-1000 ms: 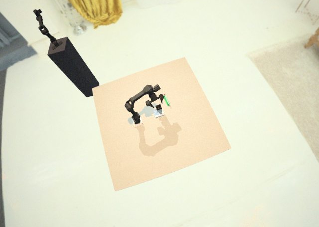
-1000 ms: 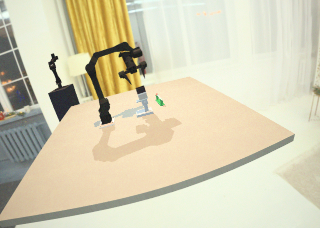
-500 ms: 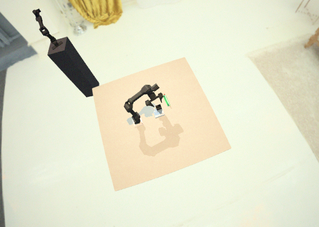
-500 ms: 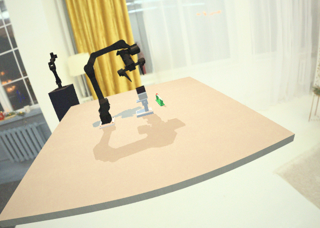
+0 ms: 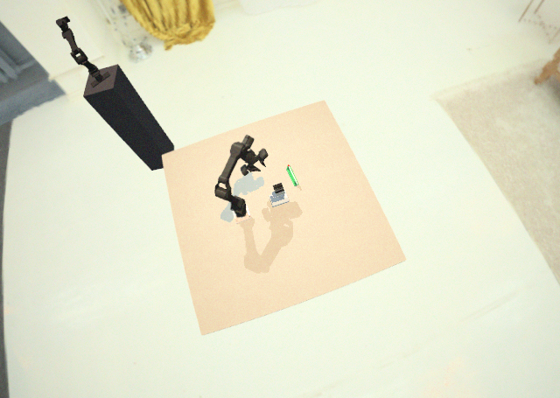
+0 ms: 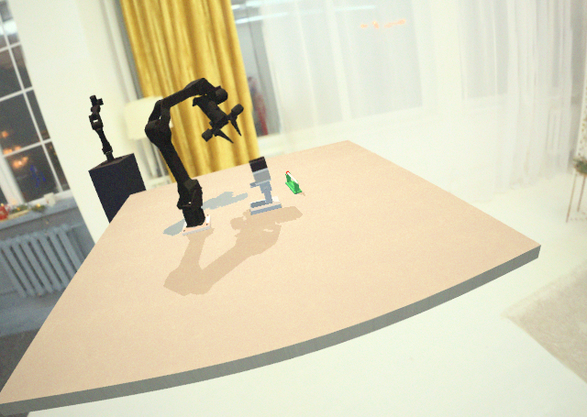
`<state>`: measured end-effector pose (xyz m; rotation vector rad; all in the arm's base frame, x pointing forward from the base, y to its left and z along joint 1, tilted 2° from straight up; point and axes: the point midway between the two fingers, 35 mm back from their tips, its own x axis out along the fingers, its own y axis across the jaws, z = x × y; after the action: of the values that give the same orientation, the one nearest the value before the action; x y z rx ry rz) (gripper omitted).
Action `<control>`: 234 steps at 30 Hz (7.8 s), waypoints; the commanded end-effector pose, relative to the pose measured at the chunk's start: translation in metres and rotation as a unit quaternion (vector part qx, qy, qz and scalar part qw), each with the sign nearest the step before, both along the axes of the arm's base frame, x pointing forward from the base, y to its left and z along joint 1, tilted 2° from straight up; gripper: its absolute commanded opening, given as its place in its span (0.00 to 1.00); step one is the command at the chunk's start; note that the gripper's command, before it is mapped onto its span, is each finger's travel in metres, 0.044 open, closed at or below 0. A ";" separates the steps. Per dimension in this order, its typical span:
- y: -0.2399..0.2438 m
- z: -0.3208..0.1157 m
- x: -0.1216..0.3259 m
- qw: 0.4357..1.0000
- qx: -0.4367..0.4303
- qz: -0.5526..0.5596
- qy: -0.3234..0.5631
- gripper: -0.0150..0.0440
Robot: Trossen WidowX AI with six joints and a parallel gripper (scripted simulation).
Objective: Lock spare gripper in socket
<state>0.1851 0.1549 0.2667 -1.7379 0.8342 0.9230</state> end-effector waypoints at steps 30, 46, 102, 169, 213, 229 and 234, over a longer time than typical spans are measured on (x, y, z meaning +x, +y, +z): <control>0.028 -0.106 0.188 0.981 -0.024 -0.040 0.188 0.56; 0.034 -0.172 0.188 0.976 -0.030 -0.047 0.211 0.56; 0.038 -0.217 0.187 0.975 -0.030 -0.048 0.213 0.25; 0.023 -0.144 0.111 0.973 -0.027 -0.074 0.219 0.25; 0.006 -0.192 0.075 0.971 -0.022 -0.083 0.224 0.25; -0.007 -0.194 0.074 0.970 -0.023 -0.083 0.226 0.25; -0.012 -0.194 0.075 0.970 -0.023 -0.083 0.227 0.25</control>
<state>0.2595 0.1450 0.0721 -1.4828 1.2900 1.2145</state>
